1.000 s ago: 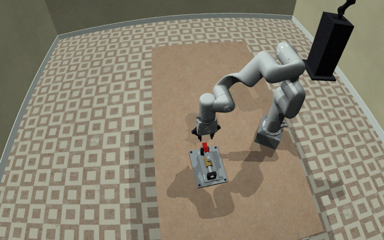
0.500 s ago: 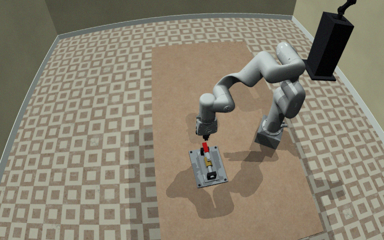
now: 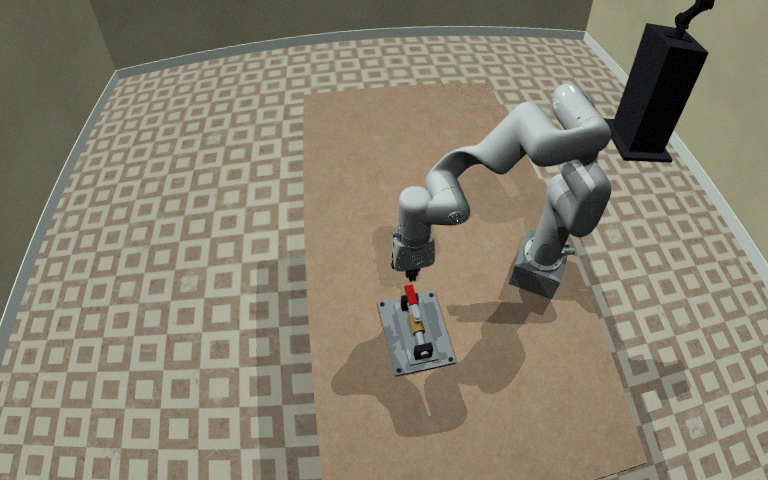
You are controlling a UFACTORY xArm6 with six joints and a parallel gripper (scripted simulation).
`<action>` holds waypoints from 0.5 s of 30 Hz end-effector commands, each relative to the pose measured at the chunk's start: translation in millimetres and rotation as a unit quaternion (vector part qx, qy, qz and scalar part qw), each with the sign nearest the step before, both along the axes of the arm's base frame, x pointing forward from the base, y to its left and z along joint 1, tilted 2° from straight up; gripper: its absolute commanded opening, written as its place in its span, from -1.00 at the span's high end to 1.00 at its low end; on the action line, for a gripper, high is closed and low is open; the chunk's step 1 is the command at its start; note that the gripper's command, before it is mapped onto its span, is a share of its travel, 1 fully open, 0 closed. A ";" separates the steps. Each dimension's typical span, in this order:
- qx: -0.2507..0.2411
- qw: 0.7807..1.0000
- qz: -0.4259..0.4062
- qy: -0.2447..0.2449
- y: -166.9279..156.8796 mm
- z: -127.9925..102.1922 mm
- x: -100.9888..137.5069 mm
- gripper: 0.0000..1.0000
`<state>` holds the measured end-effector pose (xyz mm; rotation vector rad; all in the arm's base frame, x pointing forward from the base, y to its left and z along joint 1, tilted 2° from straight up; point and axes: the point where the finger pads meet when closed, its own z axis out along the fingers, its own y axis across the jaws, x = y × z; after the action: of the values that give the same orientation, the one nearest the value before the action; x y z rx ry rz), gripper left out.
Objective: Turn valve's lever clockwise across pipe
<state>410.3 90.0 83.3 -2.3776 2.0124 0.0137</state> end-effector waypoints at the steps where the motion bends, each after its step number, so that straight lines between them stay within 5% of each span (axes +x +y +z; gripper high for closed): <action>1: 0.000 1.000 0.000 -0.002 0.3 1.3 1.2 1.00; 10: 0.000 1.000 0.000 -0.002 0.3 1.3 1.2 1.00; 11: 0.000 1.000 0.000 -0.002 0.3 1.3 1.2 -0.37; 15: 0.000 1.000 0.000 -0.002 0.3 1.3 1.2 -0.37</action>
<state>410.2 90.1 83.3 -2.3781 2.0121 0.0140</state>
